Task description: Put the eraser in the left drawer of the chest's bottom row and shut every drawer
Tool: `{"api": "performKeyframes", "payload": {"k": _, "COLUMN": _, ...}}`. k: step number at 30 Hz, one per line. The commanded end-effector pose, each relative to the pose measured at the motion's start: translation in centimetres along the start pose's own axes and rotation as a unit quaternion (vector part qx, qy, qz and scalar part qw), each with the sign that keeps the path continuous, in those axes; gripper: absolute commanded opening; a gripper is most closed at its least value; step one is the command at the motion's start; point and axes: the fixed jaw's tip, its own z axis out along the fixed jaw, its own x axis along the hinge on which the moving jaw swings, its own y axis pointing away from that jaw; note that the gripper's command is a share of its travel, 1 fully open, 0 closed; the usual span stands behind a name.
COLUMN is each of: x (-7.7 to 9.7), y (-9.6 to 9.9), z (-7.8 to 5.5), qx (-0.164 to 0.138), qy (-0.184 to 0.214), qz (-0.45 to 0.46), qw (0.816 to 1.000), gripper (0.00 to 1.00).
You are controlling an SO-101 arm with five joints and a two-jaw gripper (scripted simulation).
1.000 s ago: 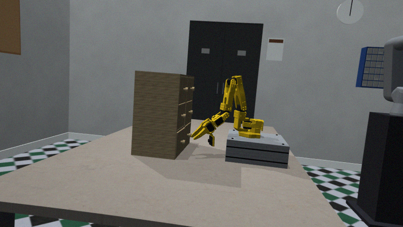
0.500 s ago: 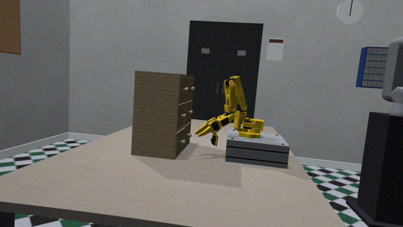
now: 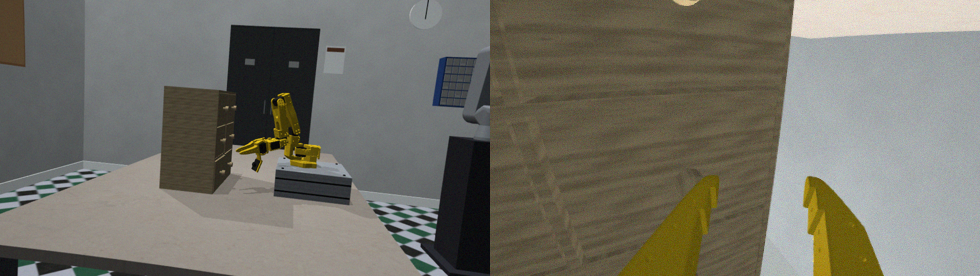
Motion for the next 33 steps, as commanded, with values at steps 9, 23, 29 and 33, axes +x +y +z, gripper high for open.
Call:
{"api": "performKeyframes", "payload": {"k": 9, "x": -0.4, "y": 0.0, "z": 0.1, "qx": 0.001, "qy": -0.002, "qz": -0.003, "qw": 1.0, "gripper": 0.21}}
{"api": "performKeyframes", "payload": {"k": 23, "x": -5.5, "y": 1.8, "z": 1.8, "qx": -0.037, "qy": -0.07, "qz": 0.009, "qw": 0.997, "gripper": 0.21}}
{"api": "performKeyframes", "payload": {"k": 29, "x": -5.5, "y": 1.8, "z": 1.8, "qx": -0.037, "qy": -0.07, "qz": 0.009, "qw": 0.997, "gripper": 0.21}}
{"api": "performKeyframes", "payload": {"k": 33, "x": -5.5, "y": 1.8, "z": 1.8, "qx": -0.037, "qy": -0.07, "qz": 0.009, "qw": 0.997, "gripper": 0.21}}
